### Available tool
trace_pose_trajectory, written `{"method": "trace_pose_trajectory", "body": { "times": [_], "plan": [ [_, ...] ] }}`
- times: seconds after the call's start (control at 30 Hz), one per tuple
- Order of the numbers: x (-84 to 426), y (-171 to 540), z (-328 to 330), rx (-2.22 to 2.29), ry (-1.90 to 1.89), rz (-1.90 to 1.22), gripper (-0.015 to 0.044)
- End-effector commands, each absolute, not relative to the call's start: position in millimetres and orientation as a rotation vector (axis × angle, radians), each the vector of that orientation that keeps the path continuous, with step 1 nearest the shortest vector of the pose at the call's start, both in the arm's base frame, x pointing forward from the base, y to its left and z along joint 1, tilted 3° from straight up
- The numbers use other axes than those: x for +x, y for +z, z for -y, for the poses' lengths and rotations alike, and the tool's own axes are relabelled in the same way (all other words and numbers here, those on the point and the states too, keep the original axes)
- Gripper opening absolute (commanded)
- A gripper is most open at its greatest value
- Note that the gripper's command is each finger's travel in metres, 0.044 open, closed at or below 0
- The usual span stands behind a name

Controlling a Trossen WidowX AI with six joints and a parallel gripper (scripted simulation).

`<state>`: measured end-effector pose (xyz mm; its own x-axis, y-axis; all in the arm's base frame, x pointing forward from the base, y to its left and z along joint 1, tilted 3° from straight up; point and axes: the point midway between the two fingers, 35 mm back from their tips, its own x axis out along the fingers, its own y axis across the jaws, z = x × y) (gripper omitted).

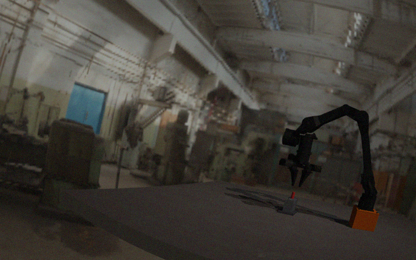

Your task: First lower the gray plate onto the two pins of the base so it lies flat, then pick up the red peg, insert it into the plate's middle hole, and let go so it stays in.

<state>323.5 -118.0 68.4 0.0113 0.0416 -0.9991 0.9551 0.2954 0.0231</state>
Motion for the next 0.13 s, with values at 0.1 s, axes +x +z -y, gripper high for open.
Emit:
{"method": "trace_pose_trajectory", "body": {
  "times": [0.1],
  "plan": [
    [323.2,73.9,117.5,1.020,-0.959,-1.346,0.0150]
  ]
}}
